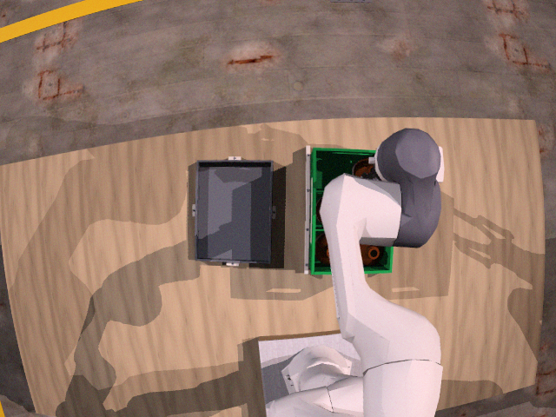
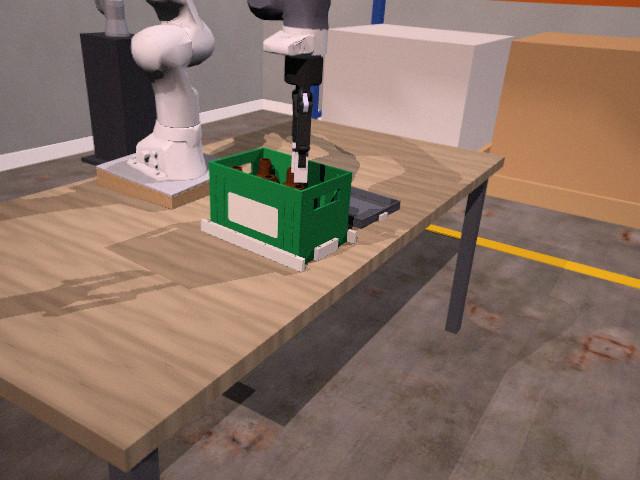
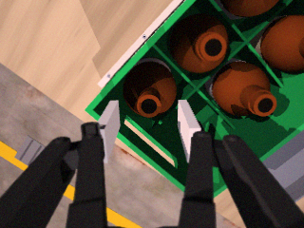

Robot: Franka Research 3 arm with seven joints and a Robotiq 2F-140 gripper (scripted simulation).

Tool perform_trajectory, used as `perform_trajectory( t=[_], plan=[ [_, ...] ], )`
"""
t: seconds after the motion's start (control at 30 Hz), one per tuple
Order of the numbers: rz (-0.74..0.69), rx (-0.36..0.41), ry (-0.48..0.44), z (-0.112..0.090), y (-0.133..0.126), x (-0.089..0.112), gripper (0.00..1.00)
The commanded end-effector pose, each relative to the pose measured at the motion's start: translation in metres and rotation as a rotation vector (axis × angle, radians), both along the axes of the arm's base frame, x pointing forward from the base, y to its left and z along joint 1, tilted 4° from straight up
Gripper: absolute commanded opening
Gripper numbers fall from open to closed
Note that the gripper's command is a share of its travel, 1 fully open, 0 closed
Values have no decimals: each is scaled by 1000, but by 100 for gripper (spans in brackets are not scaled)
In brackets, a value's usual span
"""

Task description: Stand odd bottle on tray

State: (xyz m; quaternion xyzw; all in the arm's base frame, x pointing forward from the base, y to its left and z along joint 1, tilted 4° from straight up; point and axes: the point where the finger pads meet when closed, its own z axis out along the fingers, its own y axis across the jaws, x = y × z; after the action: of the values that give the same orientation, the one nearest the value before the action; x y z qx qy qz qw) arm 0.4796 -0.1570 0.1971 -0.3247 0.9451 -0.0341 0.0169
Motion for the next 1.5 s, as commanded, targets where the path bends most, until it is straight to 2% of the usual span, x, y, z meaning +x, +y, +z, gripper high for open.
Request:
perform_trajectory(
  t=[0.0,0.77,1.47],
  plan=[
    [3,3,-1,-1,3,1,44],
    [3,3,-1,-4,2,1,44],
    [3,3,-1,-24,1,2,44]
  ],
)
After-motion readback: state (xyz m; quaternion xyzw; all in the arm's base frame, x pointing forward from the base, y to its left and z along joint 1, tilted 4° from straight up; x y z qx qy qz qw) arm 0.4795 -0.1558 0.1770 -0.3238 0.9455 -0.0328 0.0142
